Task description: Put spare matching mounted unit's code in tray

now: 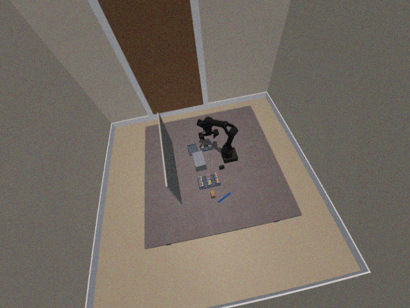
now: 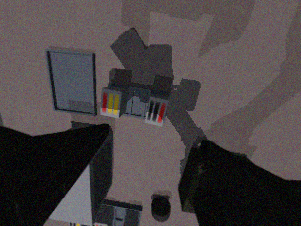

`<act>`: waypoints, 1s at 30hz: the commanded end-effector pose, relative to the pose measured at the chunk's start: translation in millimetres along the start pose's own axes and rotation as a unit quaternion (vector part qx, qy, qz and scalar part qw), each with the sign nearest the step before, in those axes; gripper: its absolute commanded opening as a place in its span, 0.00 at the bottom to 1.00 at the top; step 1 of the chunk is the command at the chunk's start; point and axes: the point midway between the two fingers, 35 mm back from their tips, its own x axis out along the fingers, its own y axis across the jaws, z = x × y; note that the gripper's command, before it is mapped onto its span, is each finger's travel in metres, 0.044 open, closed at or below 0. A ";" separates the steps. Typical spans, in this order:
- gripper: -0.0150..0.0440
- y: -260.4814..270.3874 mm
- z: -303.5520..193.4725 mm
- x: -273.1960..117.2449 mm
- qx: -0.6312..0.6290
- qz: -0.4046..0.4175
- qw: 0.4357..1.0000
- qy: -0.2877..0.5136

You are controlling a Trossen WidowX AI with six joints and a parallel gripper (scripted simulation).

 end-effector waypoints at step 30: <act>0.76 0.3 2.4 62.3 0.032 0.002 0.999 -0.002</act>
